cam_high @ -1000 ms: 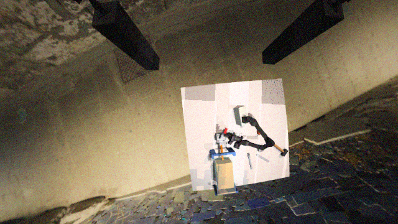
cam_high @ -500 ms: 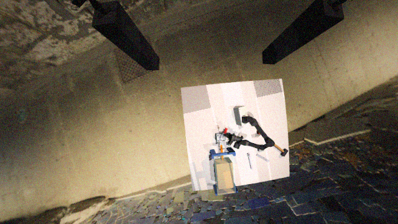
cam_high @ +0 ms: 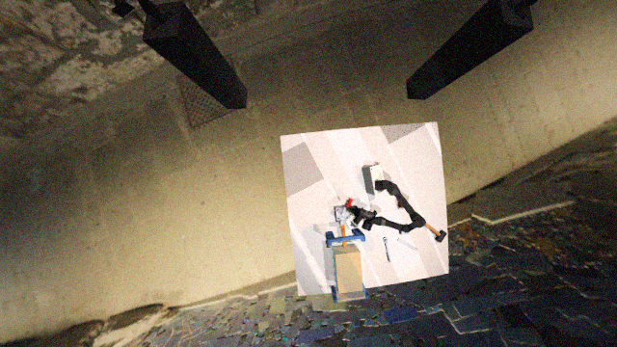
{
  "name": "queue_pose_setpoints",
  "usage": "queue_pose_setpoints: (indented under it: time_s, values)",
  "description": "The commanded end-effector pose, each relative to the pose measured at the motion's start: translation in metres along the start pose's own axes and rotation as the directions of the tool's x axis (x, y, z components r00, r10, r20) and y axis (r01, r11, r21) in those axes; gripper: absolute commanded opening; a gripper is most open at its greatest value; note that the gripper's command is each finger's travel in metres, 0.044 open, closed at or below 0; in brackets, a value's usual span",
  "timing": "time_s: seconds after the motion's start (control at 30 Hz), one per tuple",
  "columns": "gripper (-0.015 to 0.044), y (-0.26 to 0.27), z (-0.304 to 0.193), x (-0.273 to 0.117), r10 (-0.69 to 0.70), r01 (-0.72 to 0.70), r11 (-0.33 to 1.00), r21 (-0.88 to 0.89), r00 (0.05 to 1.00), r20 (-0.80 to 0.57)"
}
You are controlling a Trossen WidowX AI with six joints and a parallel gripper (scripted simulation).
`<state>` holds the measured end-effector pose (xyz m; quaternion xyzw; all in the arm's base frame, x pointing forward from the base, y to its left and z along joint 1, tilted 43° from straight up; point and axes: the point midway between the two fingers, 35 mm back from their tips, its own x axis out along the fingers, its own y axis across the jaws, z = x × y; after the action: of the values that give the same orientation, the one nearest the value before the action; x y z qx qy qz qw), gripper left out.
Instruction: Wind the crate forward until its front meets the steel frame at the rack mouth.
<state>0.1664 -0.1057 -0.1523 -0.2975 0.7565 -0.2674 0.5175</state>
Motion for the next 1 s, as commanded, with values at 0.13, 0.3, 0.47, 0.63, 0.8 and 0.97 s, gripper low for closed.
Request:
queue_pose_setpoints:
  time_s: [0.13,0.3,0.47,0.63,0.8,0.97]
  values:
    - [0.024,-0.002,0.0,0.0,-0.007,0.007,1.0,0.001,1.0,0.002]
    - [0.024,-0.002,0.0,0.0,-0.007,0.007,1.0,0.001,1.0,0.002]
    - [0.024,-0.002,0.0,0.0,-0.007,0.007,1.0,0.001,1.0,0.002]
    - [0.024,-0.002,0.0,0.0,-0.007,0.007,1.0,0.001,1.0,0.002]
    - [0.024,0.001,0.002,-0.007,0.003,-0.003,1.0,-0.001,1.0,0.002]
    - [0.024,0.004,0.007,-0.062,0.014,-0.014,1.0,-0.005,1.0,0.008]
